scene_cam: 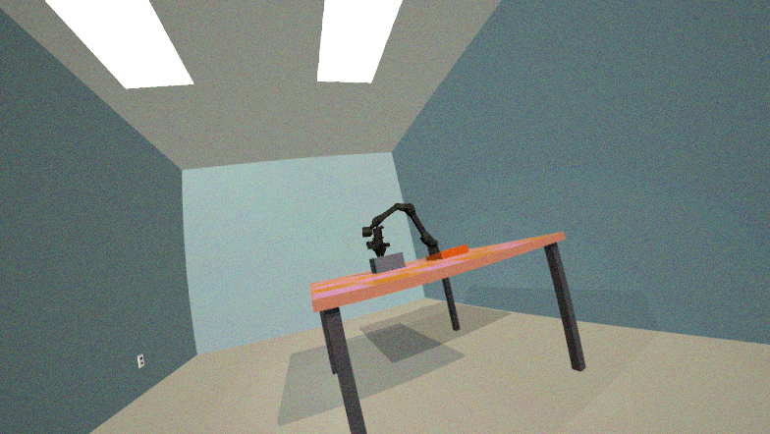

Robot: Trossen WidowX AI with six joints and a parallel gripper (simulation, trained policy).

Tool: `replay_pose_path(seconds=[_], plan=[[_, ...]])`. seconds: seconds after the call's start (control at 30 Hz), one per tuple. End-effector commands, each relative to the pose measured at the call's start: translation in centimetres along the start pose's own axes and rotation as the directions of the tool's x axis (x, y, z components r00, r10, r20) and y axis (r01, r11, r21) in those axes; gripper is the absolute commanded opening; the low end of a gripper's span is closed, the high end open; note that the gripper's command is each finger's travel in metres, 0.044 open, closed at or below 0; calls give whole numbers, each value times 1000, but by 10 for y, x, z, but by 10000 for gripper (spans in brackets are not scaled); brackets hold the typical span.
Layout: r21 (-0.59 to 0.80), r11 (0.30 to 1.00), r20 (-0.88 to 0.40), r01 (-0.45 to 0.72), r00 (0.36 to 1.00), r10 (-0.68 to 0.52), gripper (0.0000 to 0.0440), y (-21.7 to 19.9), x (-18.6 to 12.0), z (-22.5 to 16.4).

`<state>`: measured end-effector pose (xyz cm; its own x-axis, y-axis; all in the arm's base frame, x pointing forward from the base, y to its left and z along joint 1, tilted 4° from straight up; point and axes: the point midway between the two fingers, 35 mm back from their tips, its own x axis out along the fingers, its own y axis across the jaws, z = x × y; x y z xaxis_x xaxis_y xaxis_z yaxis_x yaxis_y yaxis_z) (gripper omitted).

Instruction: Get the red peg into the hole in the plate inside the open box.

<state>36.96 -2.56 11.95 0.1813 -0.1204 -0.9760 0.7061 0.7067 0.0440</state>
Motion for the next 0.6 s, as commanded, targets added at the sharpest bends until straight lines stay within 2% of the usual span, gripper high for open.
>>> replay_pose_path(seconds=[0.0,0.57], plan=[[-2,1000,-16,-7,1000,7,174,5,-5,5],[42,998,-159,45,986,-38,204,29,-35,23]])
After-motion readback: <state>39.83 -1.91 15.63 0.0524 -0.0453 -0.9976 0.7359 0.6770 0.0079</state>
